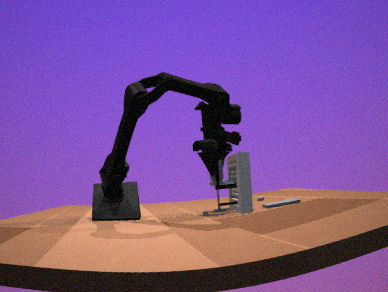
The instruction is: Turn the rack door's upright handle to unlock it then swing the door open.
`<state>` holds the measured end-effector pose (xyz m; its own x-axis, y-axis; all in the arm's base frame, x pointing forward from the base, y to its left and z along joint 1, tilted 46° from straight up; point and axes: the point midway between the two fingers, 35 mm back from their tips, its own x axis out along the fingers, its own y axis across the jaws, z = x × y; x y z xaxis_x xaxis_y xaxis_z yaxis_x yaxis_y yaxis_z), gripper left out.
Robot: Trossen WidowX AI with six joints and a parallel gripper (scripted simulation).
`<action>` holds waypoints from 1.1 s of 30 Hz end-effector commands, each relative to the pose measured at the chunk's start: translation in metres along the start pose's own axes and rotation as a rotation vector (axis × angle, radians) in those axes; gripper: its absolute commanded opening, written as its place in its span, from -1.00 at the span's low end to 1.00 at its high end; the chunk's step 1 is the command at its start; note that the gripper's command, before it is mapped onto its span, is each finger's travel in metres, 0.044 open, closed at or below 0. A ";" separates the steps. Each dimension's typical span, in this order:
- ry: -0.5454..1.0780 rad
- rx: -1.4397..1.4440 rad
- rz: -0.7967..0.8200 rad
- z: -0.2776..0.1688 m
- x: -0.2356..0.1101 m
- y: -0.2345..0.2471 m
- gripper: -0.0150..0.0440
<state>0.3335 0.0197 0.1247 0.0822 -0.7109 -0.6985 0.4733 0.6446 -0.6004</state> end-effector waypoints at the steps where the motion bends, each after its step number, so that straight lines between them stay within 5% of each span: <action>1: 0.003 -0.211 0.002 0.000 0.000 0.000 0.52; 33: 0.002 -1.797 0.004 0.000 0.001 0.000 0.52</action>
<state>0.3335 0.0197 0.1247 0.0821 -0.7109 -0.6985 -0.9052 0.2400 -0.3507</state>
